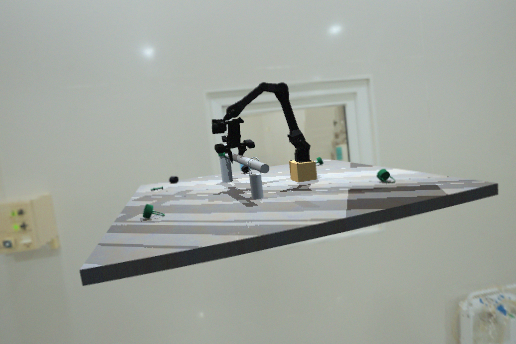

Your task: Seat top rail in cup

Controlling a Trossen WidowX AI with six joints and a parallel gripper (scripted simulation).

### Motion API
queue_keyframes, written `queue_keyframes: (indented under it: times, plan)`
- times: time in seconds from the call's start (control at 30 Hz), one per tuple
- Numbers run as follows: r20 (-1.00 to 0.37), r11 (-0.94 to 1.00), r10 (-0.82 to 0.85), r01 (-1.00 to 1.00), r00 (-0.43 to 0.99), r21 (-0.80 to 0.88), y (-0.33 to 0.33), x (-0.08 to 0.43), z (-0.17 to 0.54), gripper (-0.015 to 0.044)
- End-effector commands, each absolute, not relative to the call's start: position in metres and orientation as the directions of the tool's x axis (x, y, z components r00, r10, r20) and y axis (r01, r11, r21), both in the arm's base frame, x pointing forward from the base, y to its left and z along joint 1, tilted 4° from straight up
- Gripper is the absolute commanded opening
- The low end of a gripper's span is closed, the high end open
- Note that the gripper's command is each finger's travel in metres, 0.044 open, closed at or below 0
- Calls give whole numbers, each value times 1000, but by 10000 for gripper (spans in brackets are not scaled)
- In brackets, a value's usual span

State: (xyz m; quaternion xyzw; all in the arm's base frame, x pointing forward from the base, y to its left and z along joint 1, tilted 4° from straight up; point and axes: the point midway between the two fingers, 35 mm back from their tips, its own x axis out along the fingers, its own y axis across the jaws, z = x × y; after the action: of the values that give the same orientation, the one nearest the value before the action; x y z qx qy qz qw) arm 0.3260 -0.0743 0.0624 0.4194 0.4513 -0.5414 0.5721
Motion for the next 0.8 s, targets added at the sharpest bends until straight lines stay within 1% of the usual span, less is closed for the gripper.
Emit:
queue_keyframes:
  times: [0.0,0.77]
  plan:
    - [-969,62,-247,998,7,-9,-79,326,63,0]
    - [-969,62,-248,998,7,-9,-98,328,66,0]
